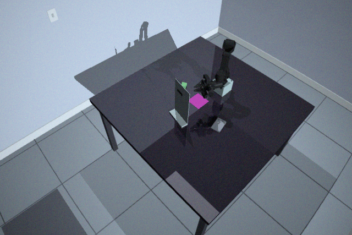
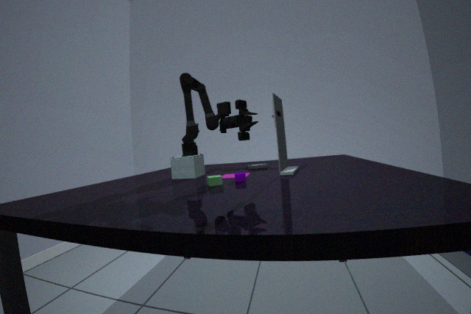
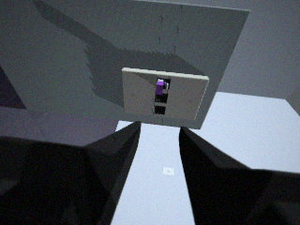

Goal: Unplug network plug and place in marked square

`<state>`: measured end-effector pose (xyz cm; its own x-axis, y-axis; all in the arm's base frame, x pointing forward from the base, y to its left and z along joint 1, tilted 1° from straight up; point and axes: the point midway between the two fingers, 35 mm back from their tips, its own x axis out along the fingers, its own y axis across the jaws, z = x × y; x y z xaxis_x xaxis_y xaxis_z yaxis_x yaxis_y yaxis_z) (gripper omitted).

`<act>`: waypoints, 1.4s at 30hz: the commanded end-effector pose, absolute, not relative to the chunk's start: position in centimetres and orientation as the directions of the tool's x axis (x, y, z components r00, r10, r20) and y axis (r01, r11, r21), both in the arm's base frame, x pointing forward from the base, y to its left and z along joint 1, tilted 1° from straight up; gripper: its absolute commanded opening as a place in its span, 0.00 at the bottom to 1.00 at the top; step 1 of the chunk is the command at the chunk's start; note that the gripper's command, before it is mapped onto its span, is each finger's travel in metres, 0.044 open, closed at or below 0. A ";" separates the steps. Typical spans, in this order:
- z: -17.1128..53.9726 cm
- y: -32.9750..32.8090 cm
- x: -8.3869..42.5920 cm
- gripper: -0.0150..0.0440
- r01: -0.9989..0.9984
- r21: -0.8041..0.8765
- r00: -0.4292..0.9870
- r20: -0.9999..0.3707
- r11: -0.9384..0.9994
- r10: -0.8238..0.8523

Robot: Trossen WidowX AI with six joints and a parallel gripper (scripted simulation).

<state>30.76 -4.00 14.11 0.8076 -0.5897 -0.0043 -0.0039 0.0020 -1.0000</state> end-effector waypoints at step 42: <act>14.2 -6.7 37.8 0.52 0.002 -1.000 0.810 0.004 -0.004 -0.586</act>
